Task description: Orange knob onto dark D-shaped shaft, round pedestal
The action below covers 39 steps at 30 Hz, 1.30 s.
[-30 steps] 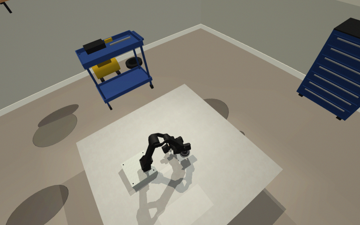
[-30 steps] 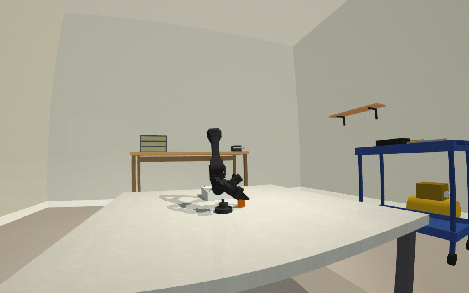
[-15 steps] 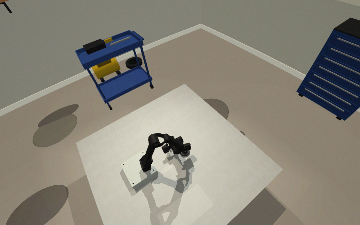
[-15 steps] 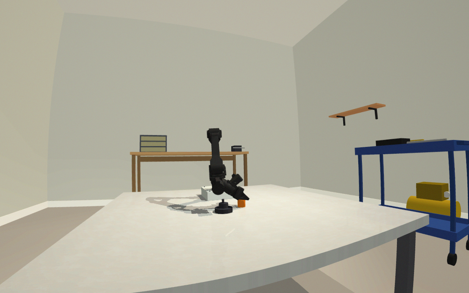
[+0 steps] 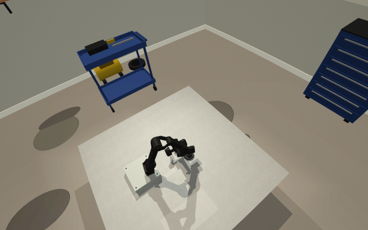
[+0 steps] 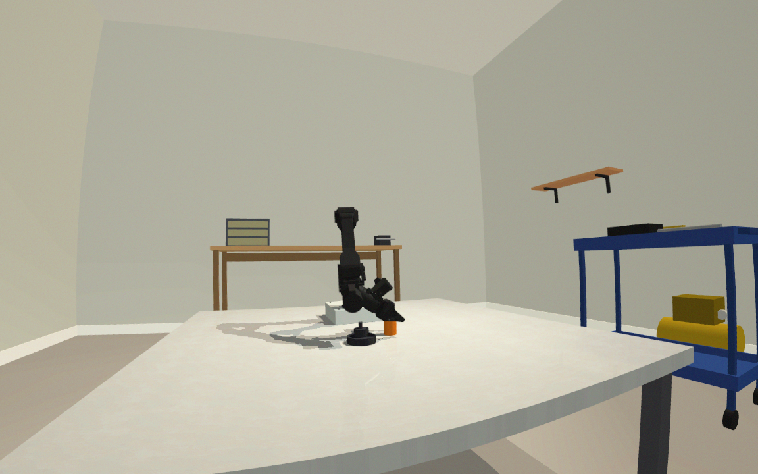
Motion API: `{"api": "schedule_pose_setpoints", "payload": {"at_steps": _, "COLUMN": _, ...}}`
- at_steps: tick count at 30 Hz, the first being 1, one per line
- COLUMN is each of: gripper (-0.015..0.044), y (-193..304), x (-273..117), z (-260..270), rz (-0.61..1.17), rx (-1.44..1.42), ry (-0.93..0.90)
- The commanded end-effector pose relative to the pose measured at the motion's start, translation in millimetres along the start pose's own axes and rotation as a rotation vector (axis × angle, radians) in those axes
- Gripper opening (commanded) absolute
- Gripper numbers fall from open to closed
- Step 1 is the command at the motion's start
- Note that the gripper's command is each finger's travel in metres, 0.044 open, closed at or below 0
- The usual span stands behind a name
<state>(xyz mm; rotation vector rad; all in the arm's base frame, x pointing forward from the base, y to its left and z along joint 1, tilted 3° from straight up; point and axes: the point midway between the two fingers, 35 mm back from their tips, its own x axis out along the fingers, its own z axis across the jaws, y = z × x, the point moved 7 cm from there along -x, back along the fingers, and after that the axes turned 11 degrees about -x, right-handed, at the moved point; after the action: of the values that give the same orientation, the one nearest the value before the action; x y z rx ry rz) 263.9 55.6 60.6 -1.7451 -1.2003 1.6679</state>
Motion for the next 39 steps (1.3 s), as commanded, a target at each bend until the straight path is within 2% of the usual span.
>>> {"api": "schedule_pose_setpoints", "payload": {"at_steps": 1, "gripper": 0.044, "y": -36.8, "x": -24.7, "z": -10.1, "rz": 0.006, "rx": -0.02, "ry": 0.015}}
{"api": "schedule_pose_setpoints", "payload": {"at_steps": 3, "gripper": 0.044, "y": -55.2, "x": -35.7, "z": -11.0, "rz": 0.006, "rx": -0.02, "ry": 0.015}}
{"api": "schedule_pose_setpoints", "payload": {"at_steps": 7, "gripper": 0.044, "y": -57.5, "x": -37.1, "z": -11.0, "rz": 0.006, "rx": -0.02, "ry": 0.015}}
{"api": "schedule_pose_setpoints", "payload": {"at_steps": 9, "gripper": 0.044, "y": -61.3, "x": -33.6, "z": -11.7, "rz": 0.065, "rx": -0.011, "ry": -0.031}}
{"api": "schedule_pose_setpoints", "payload": {"at_steps": 14, "gripper": 0.044, "y": -92.7, "x": -18.4, "z": -17.0, "rz": 0.536, "rx": 0.018, "ry": -0.223}}
{"api": "schedule_pose_setpoints", "payload": {"at_steps": 17, "gripper": 0.044, "y": -118.1, "x": -16.9, "z": -21.5, "rz": 0.842, "rx": 0.001, "ry": -0.211}}
{"api": "schedule_pose_setpoints", "payload": {"at_steps": 19, "gripper": 0.044, "y": -131.4, "x": -17.8, "z": -23.6, "rz": 0.972, "rx": -0.015, "ry": -0.173}}
{"api": "schedule_pose_setpoints", "payload": {"at_steps": 31, "gripper": 0.044, "y": -133.1, "x": -17.9, "z": -23.8, "rz": 0.989, "rx": -0.003, "ry": -0.158}}
{"api": "schedule_pose_setpoints", "payload": {"at_steps": 39, "gripper": 0.044, "y": -132.5, "x": -17.6, "z": -23.8, "rz": 1.002, "rx": 0.646, "ry": 0.199}}
